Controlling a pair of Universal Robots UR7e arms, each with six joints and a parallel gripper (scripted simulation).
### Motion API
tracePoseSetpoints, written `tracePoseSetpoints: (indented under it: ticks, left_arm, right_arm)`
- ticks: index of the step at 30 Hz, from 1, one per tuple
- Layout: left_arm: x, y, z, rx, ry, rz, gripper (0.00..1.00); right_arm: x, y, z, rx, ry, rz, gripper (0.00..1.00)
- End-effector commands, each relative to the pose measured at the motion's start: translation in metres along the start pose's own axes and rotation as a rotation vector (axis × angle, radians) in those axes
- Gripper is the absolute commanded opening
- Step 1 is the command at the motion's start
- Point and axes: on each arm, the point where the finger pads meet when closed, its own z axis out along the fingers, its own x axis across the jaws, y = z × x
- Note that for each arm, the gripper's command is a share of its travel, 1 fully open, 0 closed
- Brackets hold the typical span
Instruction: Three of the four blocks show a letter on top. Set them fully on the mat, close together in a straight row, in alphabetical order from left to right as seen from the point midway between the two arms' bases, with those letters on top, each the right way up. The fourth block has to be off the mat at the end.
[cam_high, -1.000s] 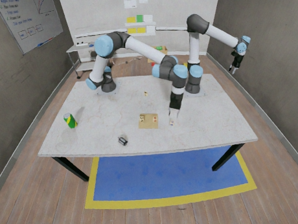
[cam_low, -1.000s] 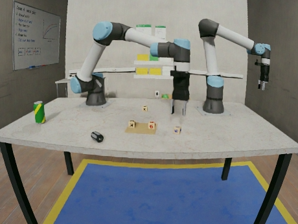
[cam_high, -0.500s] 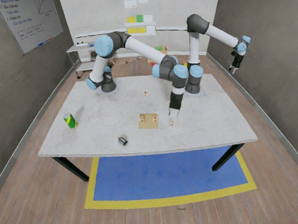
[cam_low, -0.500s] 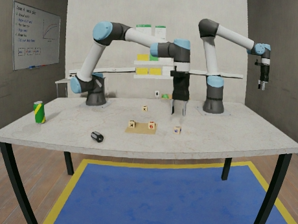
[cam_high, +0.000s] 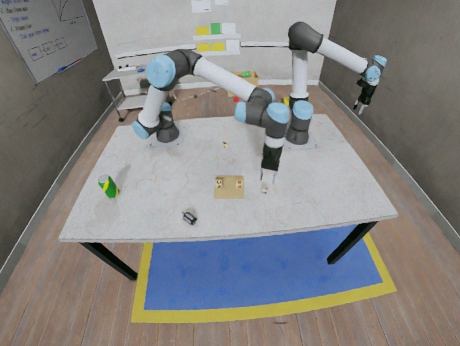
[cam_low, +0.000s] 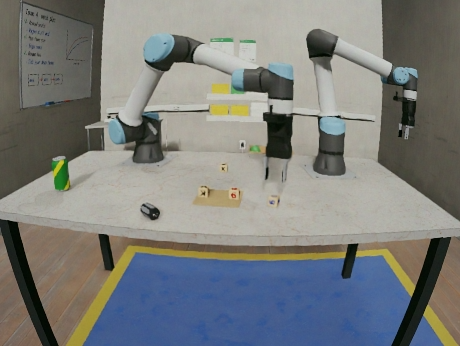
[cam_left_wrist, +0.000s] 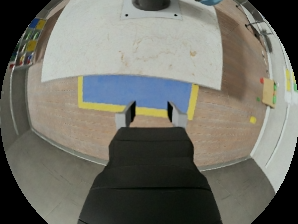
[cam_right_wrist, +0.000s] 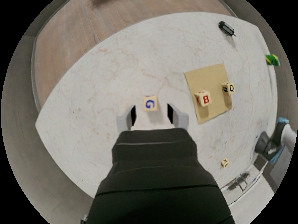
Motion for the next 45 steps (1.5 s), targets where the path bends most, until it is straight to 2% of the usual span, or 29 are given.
tracePoseSetpoints:
  ticks: [1, 25, 45]
  left_arm:
    - [0.0, 0.0, 0.0, -0.001, 0.0, 0.0, 1.0]
    - [0.0, 0.0, 0.0, -0.001, 0.0, 0.0, 1.0]
    - [0.0, 0.0, 0.0, -0.001, 0.0, 0.0, 1.0]
  right_arm:
    - [-0.001, 0.0, 0.005, 0.0, -0.002, 0.0, 1.0]
    - [-0.002, -0.001, 0.036, 0.0, -0.002, 0.0, 1.0]
    - [-0.002, -0.001, 0.04, 0.0, -0.002, 0.0, 1.0]
